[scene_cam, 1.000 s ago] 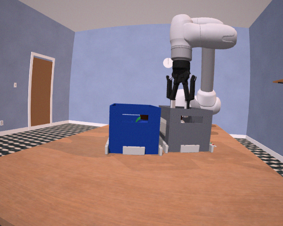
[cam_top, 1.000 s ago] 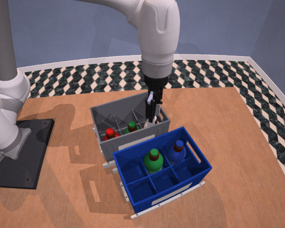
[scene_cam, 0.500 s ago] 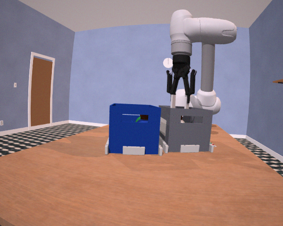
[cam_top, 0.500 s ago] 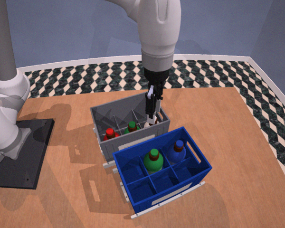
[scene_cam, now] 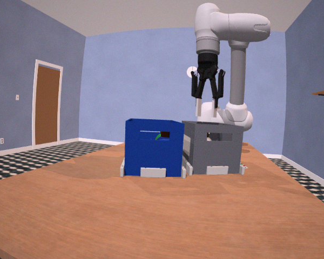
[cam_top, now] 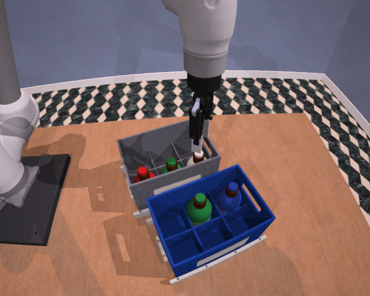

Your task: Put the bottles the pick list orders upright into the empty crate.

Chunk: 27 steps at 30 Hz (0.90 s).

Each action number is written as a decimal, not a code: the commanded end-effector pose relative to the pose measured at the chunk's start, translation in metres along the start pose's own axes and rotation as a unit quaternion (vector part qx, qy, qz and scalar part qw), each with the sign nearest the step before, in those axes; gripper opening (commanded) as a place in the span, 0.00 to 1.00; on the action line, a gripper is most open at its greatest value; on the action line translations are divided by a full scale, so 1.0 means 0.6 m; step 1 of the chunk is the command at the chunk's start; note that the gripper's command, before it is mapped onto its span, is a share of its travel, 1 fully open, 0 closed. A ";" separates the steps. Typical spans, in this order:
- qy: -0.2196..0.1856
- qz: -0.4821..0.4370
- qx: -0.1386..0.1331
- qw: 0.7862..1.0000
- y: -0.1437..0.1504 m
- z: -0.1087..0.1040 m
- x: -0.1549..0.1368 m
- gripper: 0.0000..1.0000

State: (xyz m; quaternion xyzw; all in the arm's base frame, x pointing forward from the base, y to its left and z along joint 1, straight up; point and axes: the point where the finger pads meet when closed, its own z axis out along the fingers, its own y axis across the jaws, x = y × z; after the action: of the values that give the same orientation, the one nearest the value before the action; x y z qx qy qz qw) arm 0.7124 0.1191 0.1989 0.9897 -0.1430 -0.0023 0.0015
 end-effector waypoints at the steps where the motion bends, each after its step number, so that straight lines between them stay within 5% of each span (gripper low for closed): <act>1: 0.000 0.000 0.000 1.000 0.000 -0.011 0.000 0.38; 8: 0.000 0.000 0.000 1.000 0.000 -0.042 0.000 0.38; 27: 0.000 0.000 0.000 1.000 0.000 -0.042 0.000 0.38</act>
State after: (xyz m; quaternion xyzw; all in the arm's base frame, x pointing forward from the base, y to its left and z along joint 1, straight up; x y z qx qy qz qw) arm 0.7126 0.1192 0.2239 0.9897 -0.1430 -0.0024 0.0015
